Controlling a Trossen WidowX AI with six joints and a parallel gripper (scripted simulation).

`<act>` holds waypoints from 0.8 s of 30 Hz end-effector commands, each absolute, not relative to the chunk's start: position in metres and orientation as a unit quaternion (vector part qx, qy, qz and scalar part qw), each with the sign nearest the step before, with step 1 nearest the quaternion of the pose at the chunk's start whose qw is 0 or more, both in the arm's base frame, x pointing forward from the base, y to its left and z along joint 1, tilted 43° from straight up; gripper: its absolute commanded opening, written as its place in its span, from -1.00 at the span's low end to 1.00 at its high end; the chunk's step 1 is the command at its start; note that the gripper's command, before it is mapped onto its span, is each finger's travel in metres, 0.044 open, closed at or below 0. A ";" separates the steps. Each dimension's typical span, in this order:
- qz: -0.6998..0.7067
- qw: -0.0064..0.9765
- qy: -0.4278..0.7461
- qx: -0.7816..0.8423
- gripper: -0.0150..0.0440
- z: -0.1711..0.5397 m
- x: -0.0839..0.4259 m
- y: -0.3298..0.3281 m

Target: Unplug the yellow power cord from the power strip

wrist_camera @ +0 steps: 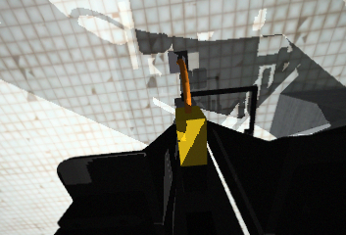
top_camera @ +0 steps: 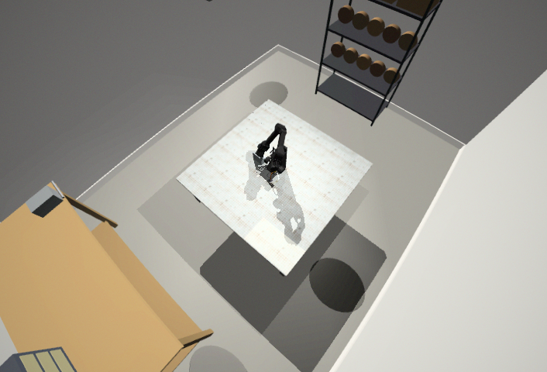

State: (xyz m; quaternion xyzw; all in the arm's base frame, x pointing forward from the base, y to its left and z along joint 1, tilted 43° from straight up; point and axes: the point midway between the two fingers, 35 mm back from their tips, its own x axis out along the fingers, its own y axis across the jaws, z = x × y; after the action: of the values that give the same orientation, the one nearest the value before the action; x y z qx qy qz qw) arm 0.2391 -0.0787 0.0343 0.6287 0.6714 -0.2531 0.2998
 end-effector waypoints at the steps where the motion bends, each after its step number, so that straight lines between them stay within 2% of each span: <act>1: -0.261 0.311 0.665 0.627 -0.49 0.025 0.242 -0.094; 24: -0.261 0.311 0.664 0.628 -0.49 0.004 0.244 -0.124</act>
State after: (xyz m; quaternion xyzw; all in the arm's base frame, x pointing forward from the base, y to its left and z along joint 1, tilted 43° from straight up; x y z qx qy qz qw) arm 0.2411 -0.0804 0.0280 0.6355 0.6884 -0.2287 0.2645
